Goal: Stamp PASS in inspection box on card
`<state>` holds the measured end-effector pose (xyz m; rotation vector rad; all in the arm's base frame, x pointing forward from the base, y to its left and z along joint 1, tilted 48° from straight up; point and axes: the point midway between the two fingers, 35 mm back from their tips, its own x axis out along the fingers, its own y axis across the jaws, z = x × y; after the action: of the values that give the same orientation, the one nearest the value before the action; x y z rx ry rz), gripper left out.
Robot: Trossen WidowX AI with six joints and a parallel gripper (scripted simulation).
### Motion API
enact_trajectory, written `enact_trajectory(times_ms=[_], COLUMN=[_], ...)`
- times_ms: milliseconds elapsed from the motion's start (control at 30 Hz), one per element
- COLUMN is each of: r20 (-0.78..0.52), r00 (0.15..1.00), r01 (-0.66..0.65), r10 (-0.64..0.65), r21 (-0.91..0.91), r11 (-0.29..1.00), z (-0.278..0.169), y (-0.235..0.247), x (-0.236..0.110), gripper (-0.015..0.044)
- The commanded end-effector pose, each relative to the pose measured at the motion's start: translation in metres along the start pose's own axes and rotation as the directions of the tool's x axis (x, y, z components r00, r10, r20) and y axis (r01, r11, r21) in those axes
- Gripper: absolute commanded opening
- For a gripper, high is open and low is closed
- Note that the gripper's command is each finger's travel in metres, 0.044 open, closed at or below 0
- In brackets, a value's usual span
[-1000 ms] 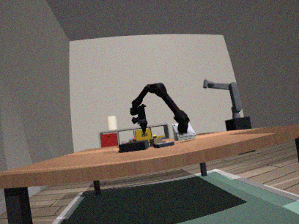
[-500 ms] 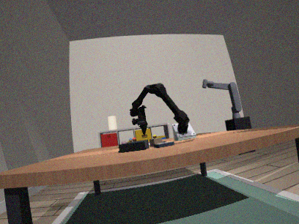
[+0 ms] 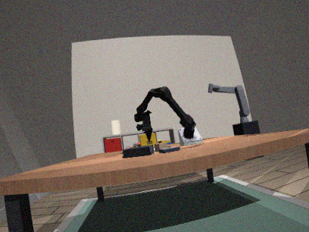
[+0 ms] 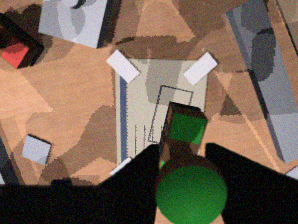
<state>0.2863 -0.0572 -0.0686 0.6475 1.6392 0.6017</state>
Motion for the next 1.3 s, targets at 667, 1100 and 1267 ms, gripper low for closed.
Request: enact_trajectory(times_ms=[667, 1100, 1267], r20=[0.0, 0.0, 0.001], r00=[1.0, 1.0, 1.0], r01=[-0.005, -0.006, -0.006], r10=[0.005, 0.006, 0.006], r21=[0.007, 0.007, 0.007], r11=[1.0, 1.0, 1.0], z=[-0.001, -0.002, -0.002], y=[0.001, 0.001, 0.001], x=[0.017, 0.026, 0.029], gripper=[0.0, 0.0, 0.0])
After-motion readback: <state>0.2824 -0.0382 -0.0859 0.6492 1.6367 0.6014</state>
